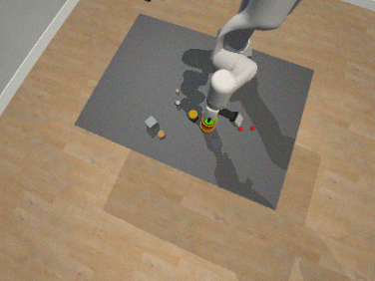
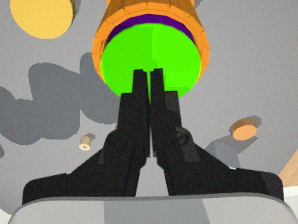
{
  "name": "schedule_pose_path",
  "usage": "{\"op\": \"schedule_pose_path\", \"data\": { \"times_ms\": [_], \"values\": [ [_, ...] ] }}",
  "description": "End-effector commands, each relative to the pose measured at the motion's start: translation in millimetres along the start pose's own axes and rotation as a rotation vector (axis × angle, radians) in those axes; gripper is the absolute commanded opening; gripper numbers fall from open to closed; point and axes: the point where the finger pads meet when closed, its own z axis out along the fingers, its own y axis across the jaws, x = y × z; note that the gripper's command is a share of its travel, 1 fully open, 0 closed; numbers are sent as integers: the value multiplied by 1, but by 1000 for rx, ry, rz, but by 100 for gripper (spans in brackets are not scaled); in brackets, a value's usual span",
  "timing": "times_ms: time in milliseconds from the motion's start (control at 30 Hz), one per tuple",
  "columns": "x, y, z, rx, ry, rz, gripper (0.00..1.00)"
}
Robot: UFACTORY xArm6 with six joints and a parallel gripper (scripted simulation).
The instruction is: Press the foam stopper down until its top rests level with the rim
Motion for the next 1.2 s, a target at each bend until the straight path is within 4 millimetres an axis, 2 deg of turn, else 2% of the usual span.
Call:
{"op": "schedule_pose_path", "data": {
  "times_ms": [0,167,1167],
  "values": [
    [0,2,7,-5,2,0,0],
    [0,2,15,-5,2,0,0],
    [0,2,20,-5,2,0,0]
  ]
}}
